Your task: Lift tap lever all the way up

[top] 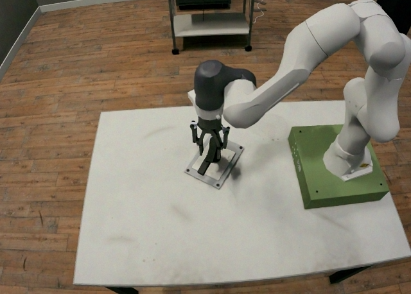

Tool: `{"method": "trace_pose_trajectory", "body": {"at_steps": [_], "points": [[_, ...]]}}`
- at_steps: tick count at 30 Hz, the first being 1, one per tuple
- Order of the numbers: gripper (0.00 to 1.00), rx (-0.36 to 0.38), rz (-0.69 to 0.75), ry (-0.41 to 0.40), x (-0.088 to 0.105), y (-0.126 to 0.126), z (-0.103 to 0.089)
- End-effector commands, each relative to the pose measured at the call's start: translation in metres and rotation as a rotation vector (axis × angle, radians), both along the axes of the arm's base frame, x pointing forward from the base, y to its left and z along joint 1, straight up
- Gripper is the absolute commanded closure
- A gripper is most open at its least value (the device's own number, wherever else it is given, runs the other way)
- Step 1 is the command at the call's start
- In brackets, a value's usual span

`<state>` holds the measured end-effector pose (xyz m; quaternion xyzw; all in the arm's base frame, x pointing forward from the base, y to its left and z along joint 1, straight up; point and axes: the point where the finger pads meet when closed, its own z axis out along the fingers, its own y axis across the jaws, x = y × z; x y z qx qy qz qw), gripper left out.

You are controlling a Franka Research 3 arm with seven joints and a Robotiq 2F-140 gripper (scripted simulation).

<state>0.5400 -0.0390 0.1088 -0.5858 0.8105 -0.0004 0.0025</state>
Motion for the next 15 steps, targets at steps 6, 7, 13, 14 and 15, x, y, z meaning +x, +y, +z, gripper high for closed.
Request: {"method": "trace_pose_trajectory", "body": {"at_steps": [6, 7, 13, 14, 15], "points": [[0.55, 0.001, 0.003, 0.001, 0.000, 0.001, -0.006], [0.55, 0.001, 0.003, 0.001, 0.000, 0.001, -0.006], [0.55, 0.001, 0.003, 0.001, 0.000, 0.001, -0.011], [0.55, 0.001, 0.003, 0.001, 0.000, 0.001, -0.012], [0.55, 0.001, 0.003, 0.001, 0.000, 0.001, -0.013]]}}
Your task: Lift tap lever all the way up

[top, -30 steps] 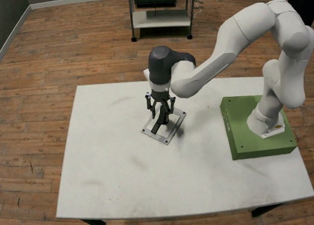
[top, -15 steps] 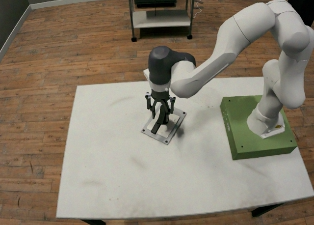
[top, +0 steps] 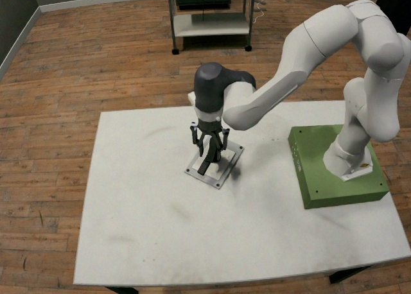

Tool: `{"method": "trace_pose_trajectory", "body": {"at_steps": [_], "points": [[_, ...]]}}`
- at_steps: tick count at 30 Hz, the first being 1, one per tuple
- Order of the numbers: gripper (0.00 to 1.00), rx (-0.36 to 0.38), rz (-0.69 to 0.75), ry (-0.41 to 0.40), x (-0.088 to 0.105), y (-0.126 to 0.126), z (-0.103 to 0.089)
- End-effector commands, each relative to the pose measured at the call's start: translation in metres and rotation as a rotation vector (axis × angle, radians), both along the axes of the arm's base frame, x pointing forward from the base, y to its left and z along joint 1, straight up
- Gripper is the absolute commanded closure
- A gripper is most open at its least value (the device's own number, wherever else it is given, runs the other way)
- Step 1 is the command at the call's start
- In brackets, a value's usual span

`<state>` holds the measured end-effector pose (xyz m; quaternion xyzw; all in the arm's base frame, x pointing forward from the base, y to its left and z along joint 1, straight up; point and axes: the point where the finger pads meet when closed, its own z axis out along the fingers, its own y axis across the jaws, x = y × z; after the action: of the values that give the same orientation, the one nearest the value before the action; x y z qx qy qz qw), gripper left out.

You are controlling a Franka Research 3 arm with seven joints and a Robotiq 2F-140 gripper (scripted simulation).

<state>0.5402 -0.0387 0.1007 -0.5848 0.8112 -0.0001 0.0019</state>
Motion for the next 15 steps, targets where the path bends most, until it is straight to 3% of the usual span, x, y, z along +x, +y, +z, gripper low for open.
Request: {"method": "trace_pose_trajectory", "body": {"at_steps": [1, 15], "points": [[0.55, 0.001, 0.006, 0.000, 0.000, 0.001, -0.007], [0.55, 0.001, 0.006, 0.000, 0.000, 0.001, -0.024]]}}
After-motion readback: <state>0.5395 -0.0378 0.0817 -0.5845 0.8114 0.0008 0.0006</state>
